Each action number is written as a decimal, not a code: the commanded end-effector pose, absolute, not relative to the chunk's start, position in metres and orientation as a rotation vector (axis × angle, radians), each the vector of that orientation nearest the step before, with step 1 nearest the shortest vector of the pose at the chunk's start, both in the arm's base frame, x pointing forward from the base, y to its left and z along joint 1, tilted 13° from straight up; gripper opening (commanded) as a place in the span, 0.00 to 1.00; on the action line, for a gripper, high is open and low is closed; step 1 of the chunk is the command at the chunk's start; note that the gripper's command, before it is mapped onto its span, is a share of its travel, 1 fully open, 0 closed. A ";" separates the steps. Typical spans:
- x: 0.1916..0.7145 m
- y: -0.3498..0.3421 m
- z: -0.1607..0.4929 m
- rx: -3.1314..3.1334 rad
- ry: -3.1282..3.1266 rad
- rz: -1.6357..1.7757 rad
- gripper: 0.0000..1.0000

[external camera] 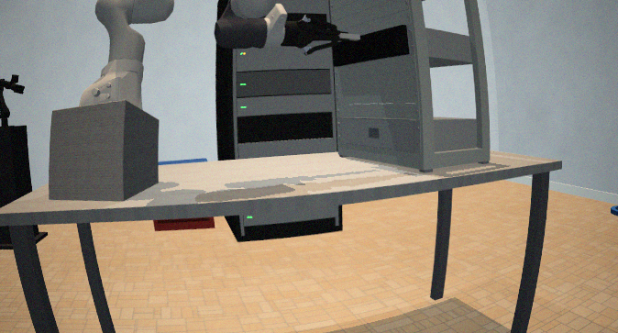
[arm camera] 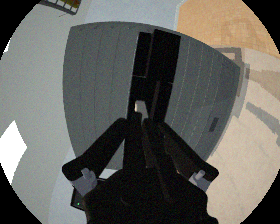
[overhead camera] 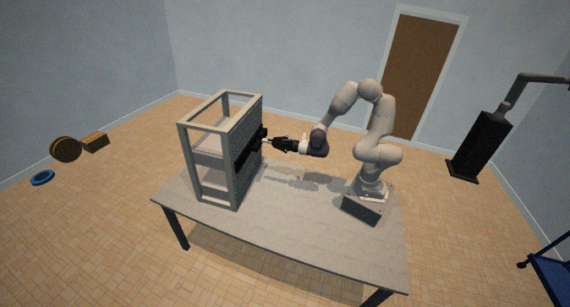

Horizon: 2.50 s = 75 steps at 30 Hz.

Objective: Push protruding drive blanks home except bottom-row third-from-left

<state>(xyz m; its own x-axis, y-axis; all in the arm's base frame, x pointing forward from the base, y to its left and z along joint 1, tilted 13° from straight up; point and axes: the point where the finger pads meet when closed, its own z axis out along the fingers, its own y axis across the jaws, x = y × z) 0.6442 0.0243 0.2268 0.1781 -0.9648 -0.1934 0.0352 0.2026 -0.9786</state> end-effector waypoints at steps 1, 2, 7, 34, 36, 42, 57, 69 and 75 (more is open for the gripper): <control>0.626 0.021 0.232 -1.083 1.123 -0.960 0.00; 0.623 0.020 0.232 -1.083 1.123 -0.960 0.00; 0.616 0.019 0.231 -1.083 1.123 -0.960 0.00; 0.629 -0.049 0.179 -1.083 1.123 -0.960 0.00; 0.630 -0.056 0.174 -1.083 1.123 -0.960 0.00; 0.633 -0.071 0.162 -1.083 1.123 -0.960 0.00; 0.659 -0.070 0.162 -1.083 1.123 -0.960 0.00; 0.672 -0.068 0.163 -1.083 1.123 -0.960 0.00; 0.672 -0.068 0.163 -1.083 1.123 -0.960 0.00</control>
<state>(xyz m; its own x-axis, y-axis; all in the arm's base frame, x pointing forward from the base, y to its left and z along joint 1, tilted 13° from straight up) 0.6720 -0.0669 0.1653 0.1855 -0.9625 -0.1981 0.0561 0.2116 -0.9757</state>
